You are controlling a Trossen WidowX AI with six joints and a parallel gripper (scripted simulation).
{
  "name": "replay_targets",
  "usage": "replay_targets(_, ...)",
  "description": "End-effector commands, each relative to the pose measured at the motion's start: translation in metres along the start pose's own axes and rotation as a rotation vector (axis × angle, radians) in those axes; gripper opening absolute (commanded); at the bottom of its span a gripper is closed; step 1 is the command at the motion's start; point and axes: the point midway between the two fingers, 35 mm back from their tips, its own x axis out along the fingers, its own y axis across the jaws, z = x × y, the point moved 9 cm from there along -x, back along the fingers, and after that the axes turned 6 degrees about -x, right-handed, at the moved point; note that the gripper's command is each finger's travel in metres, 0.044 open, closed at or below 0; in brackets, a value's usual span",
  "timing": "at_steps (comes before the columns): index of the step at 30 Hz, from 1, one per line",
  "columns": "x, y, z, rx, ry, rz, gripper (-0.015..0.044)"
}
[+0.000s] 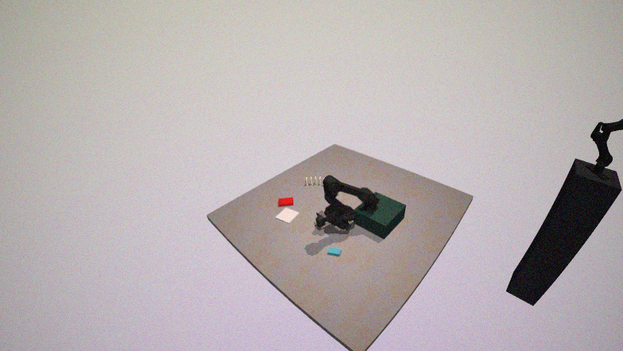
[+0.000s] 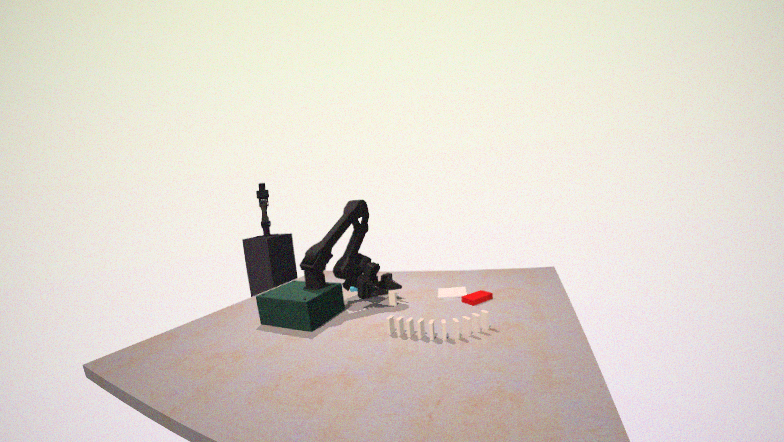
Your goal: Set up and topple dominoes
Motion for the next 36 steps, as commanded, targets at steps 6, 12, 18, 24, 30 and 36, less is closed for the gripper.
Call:
replay_targets(6,-0.006,-0.008,0.039,0.009,-0.001,0.001,0.044)
replay_targets(12,0.02,0.012,0.04,-0.267,0.15,0.072,0.044)
replay_targets(18,0.053,0.029,0.051,-0.647,0.372,0.235,0.044)
replay_targets(24,0.086,0.028,0.083,-1.003,0.633,0.525,0.044)
replay_targets(30,0.104,0.001,0.137,-1.18,0.806,0.933,0.044)
replay_targets(36,0.097,-0.017,0.154,-1.223,0.891,1.102,0.044)
